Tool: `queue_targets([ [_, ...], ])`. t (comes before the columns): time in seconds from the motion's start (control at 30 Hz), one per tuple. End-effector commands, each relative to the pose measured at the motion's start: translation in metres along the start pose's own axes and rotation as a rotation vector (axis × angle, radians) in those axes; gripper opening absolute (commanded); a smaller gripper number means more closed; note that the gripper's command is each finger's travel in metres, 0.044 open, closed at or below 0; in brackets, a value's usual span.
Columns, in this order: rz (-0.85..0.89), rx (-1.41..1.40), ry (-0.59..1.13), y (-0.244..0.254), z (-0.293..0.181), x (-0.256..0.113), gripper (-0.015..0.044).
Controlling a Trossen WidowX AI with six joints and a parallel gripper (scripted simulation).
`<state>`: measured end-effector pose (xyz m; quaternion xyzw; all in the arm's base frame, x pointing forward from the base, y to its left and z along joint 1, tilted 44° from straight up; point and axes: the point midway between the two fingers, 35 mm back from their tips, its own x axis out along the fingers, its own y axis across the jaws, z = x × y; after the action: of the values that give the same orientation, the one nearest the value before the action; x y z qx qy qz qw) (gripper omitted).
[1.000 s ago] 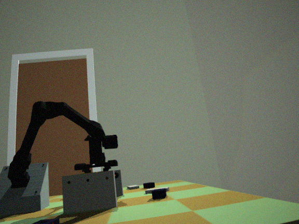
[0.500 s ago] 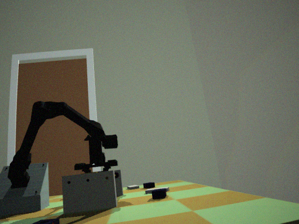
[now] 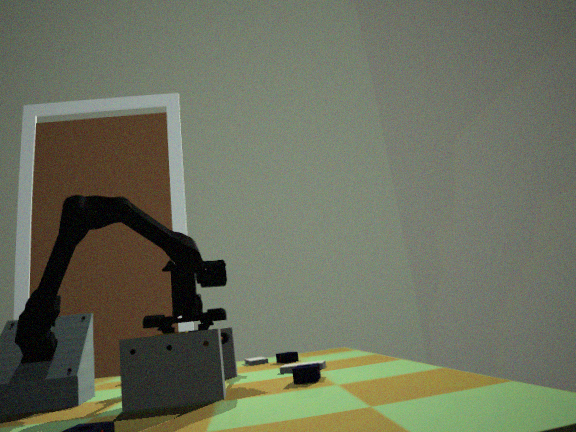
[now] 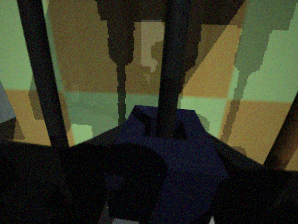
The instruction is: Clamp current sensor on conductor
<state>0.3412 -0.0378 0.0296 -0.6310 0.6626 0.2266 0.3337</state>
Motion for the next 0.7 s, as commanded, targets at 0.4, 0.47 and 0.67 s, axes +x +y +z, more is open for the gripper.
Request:
queue_targets([
  [0.4, -0.001, 0.002, -0.001, 0.0002, 0.0003, 0.001, 0.0131],
  [0.47, -0.001, 0.002, -0.001, 0.0002, 0.0003, 0.001, 0.0184],
  [0.67, -0.001, 0.002, -0.001, 0.0002, 0.0003, 0.001, 0.0268],
])
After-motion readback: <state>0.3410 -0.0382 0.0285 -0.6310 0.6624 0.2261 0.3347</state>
